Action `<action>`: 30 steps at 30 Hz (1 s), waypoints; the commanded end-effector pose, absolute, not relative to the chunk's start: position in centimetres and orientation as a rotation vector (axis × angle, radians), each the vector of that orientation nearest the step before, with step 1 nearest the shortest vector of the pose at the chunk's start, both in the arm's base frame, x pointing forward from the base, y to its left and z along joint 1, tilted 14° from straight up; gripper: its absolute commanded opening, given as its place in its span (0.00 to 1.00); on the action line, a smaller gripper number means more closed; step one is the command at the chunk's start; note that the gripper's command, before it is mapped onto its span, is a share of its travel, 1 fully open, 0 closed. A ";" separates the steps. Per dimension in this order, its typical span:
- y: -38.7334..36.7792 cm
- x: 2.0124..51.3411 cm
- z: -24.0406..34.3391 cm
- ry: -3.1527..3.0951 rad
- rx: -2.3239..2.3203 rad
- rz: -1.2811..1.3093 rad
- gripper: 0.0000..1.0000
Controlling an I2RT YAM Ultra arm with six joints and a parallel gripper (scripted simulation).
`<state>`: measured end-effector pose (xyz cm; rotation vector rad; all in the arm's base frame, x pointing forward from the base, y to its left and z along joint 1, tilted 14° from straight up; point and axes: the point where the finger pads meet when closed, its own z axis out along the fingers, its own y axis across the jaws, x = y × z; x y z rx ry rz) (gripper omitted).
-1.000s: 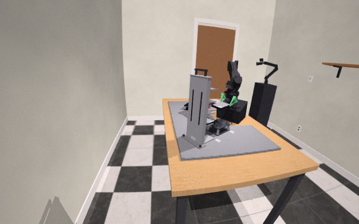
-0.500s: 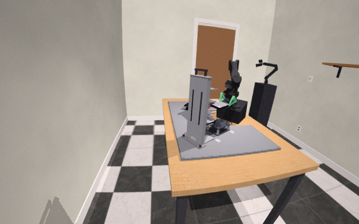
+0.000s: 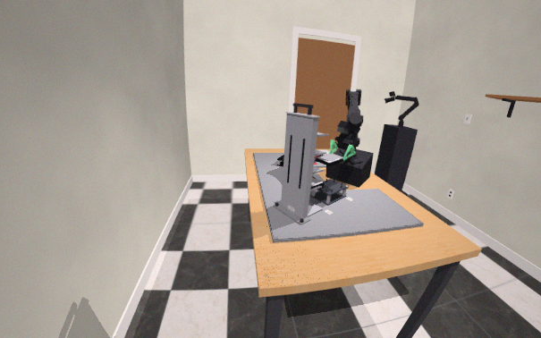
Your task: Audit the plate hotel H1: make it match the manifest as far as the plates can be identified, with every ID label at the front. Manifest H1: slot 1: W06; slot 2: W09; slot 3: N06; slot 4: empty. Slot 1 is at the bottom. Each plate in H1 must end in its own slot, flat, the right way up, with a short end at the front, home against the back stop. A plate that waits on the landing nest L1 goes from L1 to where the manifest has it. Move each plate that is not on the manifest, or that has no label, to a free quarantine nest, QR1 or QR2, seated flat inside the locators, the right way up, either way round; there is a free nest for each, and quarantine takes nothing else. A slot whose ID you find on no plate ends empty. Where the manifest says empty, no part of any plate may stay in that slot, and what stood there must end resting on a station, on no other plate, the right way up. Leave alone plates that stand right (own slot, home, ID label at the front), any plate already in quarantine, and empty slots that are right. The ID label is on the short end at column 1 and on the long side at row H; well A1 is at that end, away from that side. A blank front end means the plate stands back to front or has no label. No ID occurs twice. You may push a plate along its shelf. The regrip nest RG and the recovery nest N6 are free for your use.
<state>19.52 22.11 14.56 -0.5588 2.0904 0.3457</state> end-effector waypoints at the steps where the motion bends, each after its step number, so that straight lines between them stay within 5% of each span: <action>1: 23.1 20.4 16.5 2.052 -0.537 0.385 0.86; 30: 24.4 22.5 17.1 2.050 -0.537 0.384 0.86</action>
